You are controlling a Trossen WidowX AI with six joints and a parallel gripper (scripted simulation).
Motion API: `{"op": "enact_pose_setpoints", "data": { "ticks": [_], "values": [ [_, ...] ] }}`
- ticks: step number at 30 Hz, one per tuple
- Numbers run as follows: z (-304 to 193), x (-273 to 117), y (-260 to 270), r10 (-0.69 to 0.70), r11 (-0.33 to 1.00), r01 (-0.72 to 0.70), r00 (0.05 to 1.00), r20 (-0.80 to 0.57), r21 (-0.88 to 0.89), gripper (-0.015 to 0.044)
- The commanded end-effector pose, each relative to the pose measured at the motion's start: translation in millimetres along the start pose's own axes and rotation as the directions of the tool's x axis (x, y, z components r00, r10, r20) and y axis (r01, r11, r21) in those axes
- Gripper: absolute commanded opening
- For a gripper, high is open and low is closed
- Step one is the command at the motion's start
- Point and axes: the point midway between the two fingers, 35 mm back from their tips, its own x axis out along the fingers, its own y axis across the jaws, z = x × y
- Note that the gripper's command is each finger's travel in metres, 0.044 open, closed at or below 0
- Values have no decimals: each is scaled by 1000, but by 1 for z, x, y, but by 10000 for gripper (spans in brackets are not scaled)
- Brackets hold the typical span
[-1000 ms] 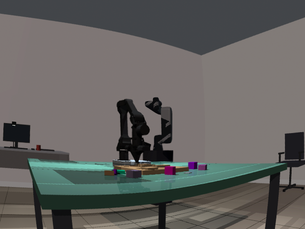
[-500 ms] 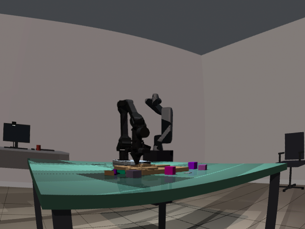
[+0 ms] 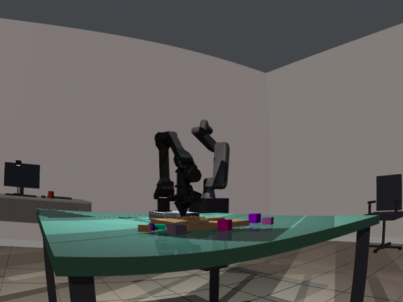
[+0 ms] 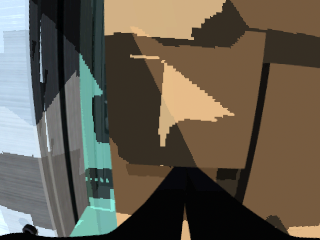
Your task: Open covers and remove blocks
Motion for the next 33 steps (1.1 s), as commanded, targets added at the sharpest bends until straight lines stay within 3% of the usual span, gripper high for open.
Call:
{"op": "enact_pose_setpoints", "data": {
  "ticks": [1,33],
  "values": [
    [4,0,-1,-3,1000,3,1000,1,6,0],
    [35,1,-4,-4,1000,4,1000,4,6,0]
  ]
}}
